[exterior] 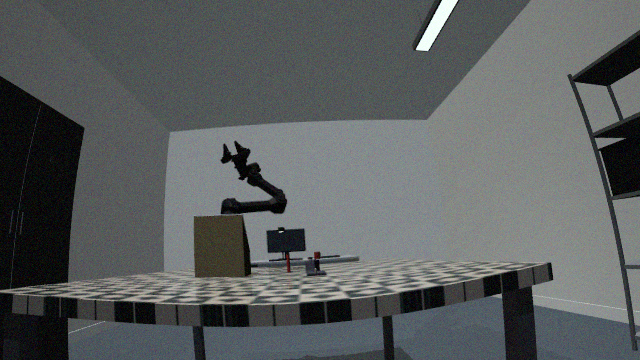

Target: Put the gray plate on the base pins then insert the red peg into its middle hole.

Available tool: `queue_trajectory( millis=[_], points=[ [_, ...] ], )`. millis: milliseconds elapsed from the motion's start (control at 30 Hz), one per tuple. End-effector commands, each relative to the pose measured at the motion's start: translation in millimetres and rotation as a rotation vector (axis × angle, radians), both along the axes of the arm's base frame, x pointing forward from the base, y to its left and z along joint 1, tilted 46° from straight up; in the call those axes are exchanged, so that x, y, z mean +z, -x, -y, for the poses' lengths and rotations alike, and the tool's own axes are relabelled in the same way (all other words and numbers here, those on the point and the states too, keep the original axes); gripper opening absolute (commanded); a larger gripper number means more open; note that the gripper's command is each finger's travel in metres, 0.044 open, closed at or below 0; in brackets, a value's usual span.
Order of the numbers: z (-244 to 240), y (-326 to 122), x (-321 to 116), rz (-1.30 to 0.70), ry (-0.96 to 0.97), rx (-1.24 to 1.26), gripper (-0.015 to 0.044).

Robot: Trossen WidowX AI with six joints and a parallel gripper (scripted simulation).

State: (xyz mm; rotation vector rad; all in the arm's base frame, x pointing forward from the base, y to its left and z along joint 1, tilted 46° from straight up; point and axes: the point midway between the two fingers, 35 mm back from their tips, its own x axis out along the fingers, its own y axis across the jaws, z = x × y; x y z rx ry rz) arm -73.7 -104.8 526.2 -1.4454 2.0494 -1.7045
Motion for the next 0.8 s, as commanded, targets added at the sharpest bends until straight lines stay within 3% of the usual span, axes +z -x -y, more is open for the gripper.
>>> queue_trajectory(
  millis=[0,433,767],
  points=[
    [0.0,0.0,0.0,0.000,0.000,0.000,0.0426],
    [86.2,32.9,-55.1,0.370,-0.137,0.474,0.0440],
    [179.3,-18.0,-122.1,0.656,-0.408,0.879,0.0440]
  ],
)
